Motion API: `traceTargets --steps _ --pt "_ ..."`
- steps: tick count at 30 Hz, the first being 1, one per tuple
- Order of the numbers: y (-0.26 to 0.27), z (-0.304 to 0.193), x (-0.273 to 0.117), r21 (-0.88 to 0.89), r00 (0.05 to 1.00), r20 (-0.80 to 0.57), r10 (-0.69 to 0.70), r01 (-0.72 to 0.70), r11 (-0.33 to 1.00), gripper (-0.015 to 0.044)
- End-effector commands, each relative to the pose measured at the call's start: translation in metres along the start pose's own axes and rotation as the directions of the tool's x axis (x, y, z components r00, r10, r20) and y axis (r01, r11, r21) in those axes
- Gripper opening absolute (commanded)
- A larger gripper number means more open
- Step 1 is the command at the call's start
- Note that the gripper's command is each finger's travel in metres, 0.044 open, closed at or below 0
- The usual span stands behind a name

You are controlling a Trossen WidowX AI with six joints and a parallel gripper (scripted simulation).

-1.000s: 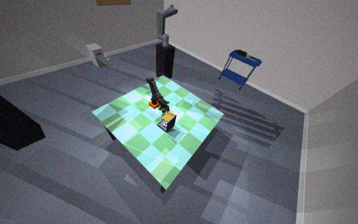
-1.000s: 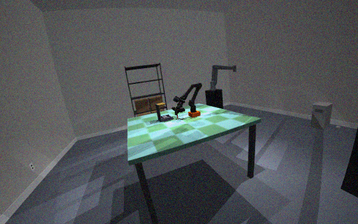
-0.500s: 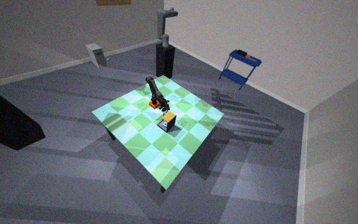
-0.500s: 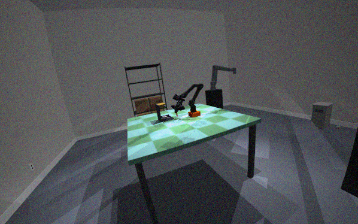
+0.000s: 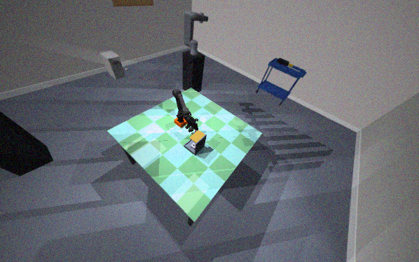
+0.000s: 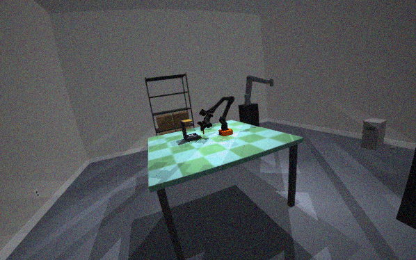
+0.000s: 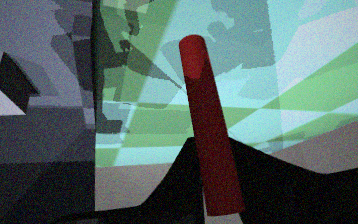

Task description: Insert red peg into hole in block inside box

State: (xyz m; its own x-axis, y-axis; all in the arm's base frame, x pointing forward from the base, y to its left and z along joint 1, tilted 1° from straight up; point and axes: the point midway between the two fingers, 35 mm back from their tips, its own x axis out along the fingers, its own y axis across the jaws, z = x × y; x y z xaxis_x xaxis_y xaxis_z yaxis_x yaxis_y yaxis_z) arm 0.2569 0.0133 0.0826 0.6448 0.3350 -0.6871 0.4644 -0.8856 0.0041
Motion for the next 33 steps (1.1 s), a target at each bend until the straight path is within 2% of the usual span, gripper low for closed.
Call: traceTargets --steps 1,33 --pt "0.011 -0.003 0.0 0.009 1.0 -0.004 0.016 -0.016 1.0 0.0" --pt "0.093 0.001 -0.006 0.121 0.991 0.004 0.135 -0.135 0.983 0.0"
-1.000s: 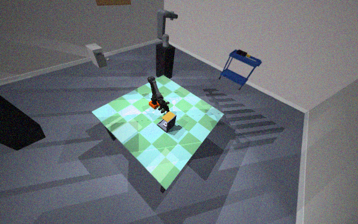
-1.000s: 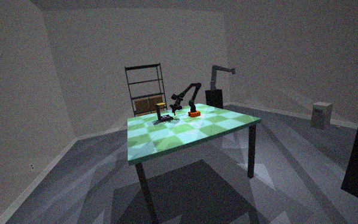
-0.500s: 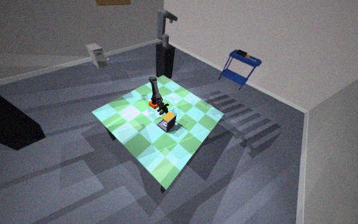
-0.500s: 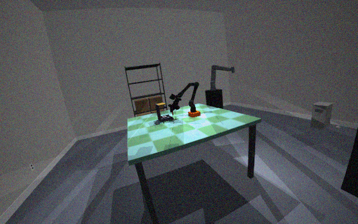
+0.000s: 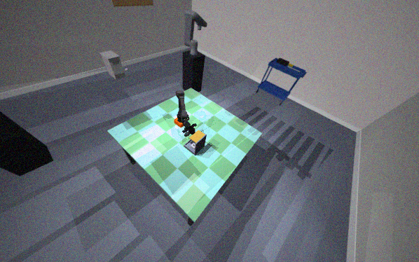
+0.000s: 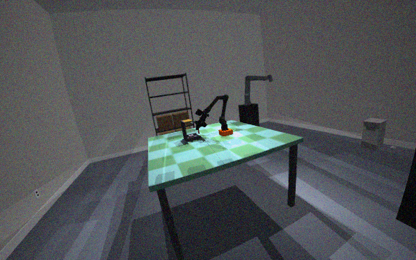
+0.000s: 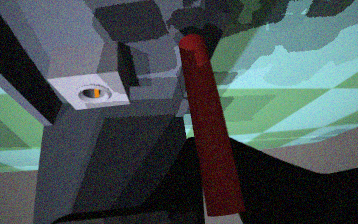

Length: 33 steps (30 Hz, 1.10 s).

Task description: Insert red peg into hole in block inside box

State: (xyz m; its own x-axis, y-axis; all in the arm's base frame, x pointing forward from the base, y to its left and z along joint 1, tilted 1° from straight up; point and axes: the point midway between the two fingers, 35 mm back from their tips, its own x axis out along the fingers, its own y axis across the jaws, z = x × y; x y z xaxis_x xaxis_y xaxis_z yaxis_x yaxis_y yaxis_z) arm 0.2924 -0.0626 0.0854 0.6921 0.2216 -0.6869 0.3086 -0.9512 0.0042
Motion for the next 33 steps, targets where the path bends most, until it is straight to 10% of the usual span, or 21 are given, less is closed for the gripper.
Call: traceTargets --steps 1,33 --pt "0.013 0.0 0.0 0.009 1.0 -0.005 0.016 -0.016 1.0 0.0" --pt "0.071 -0.011 0.017 0.074 0.996 -0.005 0.086 -0.086 0.994 0.0"
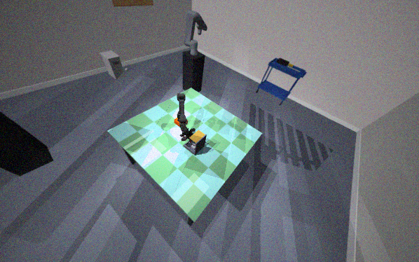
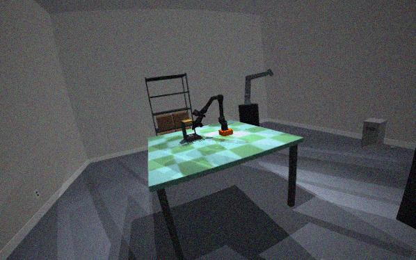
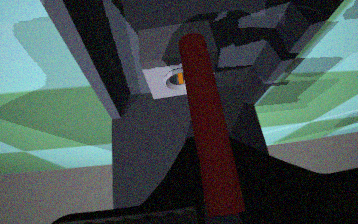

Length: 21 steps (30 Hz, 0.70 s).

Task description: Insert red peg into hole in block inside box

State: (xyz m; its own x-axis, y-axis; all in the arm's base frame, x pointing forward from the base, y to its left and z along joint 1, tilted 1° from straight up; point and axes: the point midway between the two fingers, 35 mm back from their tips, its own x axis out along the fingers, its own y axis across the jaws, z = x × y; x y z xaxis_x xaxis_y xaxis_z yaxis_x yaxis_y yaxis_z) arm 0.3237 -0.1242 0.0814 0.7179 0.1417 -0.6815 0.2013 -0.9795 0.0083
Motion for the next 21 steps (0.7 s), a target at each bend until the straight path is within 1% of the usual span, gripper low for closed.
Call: traceTargets --steps 1,21 --pt "0.0016 -0.0091 0.0082 0.001 1.0 -0.002 0.002 -0.002 1.0 0.0" --pt "0.0016 -0.0173 0.0161 0.001 1.0 -0.003 0.002 -0.002 1.0 0.0"
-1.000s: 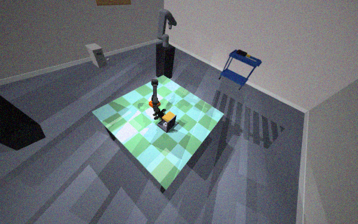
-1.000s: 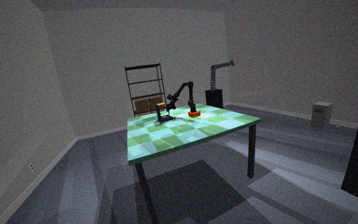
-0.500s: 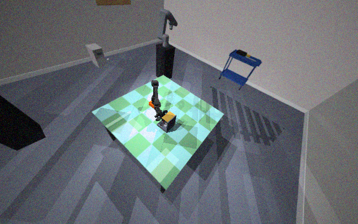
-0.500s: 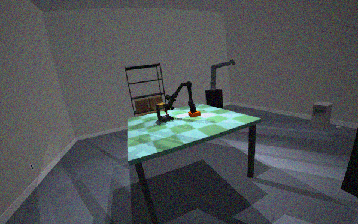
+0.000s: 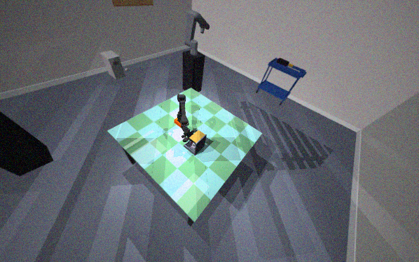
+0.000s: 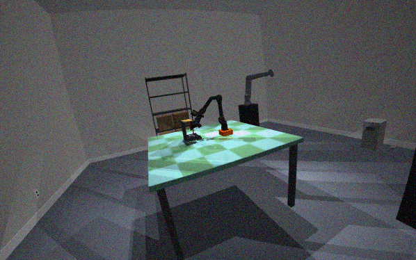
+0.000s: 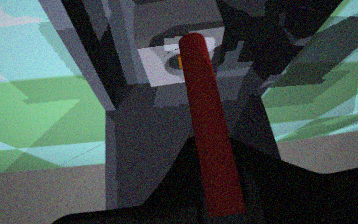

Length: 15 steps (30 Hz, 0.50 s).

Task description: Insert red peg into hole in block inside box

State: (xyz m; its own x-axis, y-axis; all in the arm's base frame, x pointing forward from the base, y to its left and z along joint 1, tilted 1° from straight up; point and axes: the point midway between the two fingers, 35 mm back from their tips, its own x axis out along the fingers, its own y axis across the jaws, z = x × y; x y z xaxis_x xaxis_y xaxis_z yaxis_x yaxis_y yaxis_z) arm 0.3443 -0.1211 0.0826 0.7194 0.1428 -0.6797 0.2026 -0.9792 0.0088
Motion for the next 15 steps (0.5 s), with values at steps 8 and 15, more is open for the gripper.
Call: traceTargets --steps 8,15 --pt "0.0006 -0.0054 0.0047 0.002 1.0 -0.001 0.003 -0.003 1.0 0.0" --pt "0.0008 -0.0081 0.0073 0.002 1.0 -0.002 0.003 -0.003 1.0 0.0"
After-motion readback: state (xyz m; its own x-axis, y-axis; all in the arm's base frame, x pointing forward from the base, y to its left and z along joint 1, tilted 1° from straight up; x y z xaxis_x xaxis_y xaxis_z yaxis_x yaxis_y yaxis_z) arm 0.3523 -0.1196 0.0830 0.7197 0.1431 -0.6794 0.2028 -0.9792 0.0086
